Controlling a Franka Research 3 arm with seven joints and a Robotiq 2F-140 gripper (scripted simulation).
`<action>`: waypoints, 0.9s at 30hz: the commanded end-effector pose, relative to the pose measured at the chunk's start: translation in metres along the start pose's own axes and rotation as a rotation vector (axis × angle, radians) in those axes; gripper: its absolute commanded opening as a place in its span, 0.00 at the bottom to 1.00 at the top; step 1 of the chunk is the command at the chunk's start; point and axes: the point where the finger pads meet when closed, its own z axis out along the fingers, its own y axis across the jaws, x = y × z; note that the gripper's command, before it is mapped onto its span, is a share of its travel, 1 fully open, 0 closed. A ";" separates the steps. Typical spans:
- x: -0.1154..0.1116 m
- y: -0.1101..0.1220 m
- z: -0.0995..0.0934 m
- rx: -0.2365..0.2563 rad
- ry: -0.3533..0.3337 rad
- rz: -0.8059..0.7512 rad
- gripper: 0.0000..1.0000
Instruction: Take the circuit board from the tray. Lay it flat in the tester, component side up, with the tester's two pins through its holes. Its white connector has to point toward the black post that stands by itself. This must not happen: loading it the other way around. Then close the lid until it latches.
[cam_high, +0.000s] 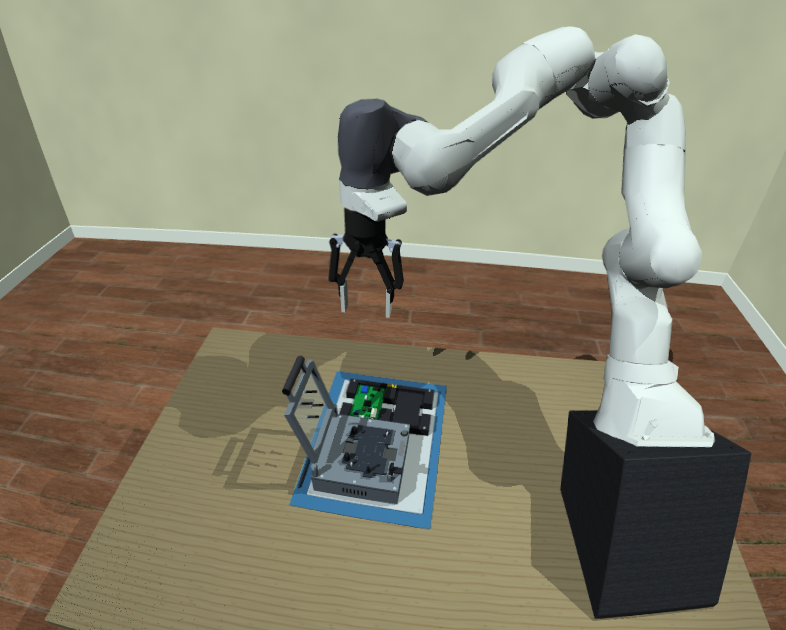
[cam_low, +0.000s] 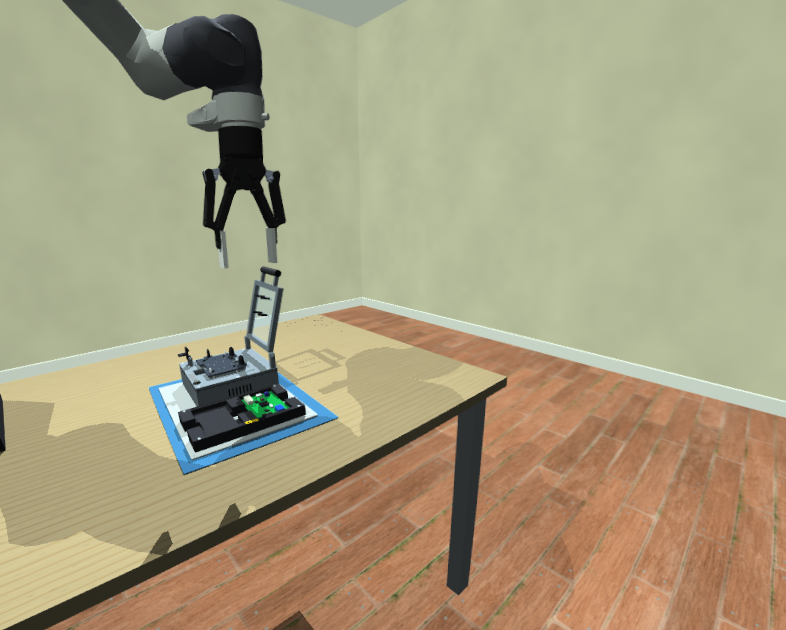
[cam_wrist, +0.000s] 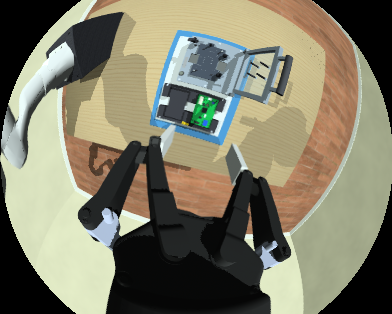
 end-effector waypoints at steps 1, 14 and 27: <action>0.000 0.000 0.000 -0.002 0.002 -0.002 0.58; 0.000 0.000 0.003 -0.003 0.002 -0.002 0.58; 0.000 0.000 0.026 -0.003 0.002 -0.001 0.58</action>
